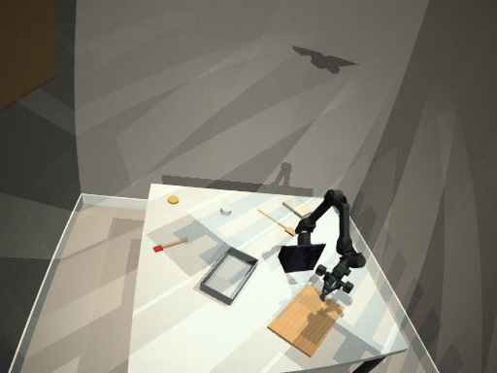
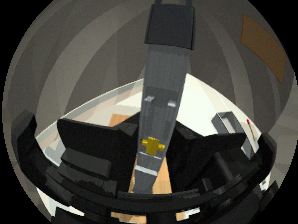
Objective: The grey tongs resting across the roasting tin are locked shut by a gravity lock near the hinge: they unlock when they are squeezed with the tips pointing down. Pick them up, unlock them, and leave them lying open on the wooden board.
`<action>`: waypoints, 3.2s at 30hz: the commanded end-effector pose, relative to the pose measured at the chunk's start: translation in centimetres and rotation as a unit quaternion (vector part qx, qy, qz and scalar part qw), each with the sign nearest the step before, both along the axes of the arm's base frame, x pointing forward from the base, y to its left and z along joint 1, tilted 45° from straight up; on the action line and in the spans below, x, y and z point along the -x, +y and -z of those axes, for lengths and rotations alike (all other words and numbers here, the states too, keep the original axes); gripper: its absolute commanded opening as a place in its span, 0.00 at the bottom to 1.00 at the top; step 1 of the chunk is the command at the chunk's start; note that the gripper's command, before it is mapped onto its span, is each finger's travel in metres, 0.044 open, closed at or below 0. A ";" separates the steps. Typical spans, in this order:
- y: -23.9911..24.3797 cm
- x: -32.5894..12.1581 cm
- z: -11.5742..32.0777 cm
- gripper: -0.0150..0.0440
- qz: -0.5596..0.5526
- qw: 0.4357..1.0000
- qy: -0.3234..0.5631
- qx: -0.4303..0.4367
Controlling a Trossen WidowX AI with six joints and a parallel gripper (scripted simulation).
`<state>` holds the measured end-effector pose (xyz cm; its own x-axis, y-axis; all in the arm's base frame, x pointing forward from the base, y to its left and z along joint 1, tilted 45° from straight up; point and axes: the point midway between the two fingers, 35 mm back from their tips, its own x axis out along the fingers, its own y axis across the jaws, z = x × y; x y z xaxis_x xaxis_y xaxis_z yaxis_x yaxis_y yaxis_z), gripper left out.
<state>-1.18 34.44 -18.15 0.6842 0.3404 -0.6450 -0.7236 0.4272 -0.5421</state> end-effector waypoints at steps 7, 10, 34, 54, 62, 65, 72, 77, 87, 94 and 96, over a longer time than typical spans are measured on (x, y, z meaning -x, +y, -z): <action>0.9 -0.2 0.8 0.00 0.013 0.999 0.012 0.028; 1.1 -0.3 1.3 0.00 0.021 0.999 0.020 0.045; 1.9 -1.3 4.4 0.00 0.097 0.975 0.087 0.181; 1.4 -2.2 4.9 0.00 0.178 0.931 0.147 0.283; 1.0 -2.4 4.6 0.00 0.214 0.907 0.170 0.320; 0.8 -2.5 4.4 0.00 0.227 0.897 0.179 0.334; 0.4 -2.7 3.8 0.00 0.260 0.872 0.199 0.365; 0.1 -2.8 3.3 0.00 0.284 0.852 0.212 0.385; 0.0 -2.8 3.2 0.00 0.287 0.850 0.214 0.387; -0.3 -2.9 3.7 0.00 0.286 0.850 0.215 0.386; -0.4 -2.9 3.9 0.00 0.286 0.851 0.215 0.385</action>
<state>1.73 34.27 -21.68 0.2451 -0.6059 -0.7569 -0.7207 0.4083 -0.5602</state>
